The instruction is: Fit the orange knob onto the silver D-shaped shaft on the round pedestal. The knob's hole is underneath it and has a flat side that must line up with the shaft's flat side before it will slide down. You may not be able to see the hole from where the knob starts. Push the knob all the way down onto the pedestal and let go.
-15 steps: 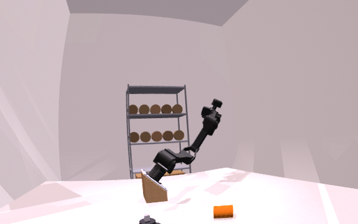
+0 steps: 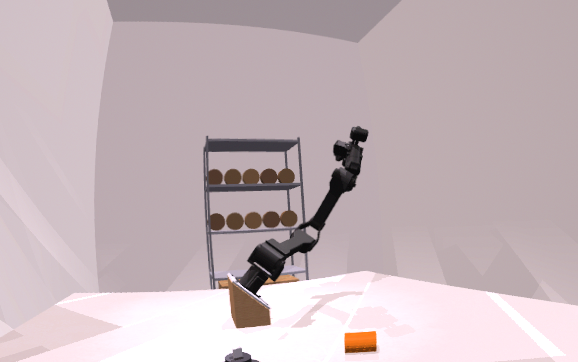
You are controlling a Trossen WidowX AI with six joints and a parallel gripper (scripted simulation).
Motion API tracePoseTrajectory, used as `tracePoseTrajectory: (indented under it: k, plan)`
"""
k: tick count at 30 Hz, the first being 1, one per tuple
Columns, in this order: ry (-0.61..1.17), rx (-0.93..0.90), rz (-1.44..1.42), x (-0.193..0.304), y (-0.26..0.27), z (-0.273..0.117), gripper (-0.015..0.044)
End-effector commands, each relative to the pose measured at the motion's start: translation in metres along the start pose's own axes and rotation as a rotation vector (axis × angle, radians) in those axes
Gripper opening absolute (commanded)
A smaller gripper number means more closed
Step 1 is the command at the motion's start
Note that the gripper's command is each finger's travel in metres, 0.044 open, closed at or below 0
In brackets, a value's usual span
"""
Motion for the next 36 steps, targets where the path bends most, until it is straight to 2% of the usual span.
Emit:
tracePoseTrajectory:
  k: [1, 9, 17, 27, 36]
  plan:
    - [0.041, 0.214, -0.059, -0.007, -0.058, -0.006, 0.044]
    - [0.116, 0.6, -0.054, -0.016, -0.157, -0.033, 0.044]
    - [0.174, 1.016, -0.002, -0.025, -0.245, -0.088, 0.044]
    - [0.198, 1.572, 0.125, -0.032, -0.325, -0.189, 0.044]
    - [0.147, 2.114, 0.276, -0.035, -0.359, -0.299, 0.044]
Point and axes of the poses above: the point midway between the two fingers, 35 mm back from their tips, its own z axis out along the fingers, its own y axis across the jaws, x = y × z, the point moved 9 cm from there along -z, back along the fingers, and after that the axes turned 7 degrees about z, right-handed, at the moved point
